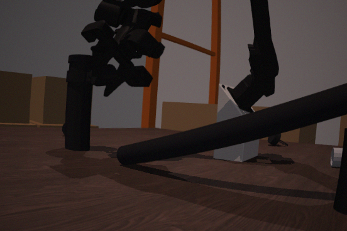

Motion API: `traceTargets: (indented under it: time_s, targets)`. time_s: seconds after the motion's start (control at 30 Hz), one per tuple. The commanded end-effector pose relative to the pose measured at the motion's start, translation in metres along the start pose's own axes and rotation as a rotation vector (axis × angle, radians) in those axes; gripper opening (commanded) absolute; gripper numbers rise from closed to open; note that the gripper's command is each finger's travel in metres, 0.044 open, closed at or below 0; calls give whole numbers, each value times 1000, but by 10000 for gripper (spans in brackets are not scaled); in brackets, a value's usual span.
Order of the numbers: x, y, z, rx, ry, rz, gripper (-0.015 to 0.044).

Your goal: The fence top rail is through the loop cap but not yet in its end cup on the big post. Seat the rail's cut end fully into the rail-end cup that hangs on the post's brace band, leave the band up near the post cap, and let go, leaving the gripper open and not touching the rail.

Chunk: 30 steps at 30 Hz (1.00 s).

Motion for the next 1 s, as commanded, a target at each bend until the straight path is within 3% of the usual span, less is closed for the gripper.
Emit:
traceTargets:
  time_s: [0.0,0.97]
  targets:
    - [-2,1,-3,-18,0,11,0]
    - [-4,2,-6,-59,5,32,0]
Point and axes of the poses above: the point midway between the two fingers, 35 mm back from their tips, its own x axis back along the fingers, its own z axis across the jaws, y = z × x, the point moved 8 cm from there along x, back along the fingers, and after that the axes turned 3 degrees about x, right-handed, at the moved point
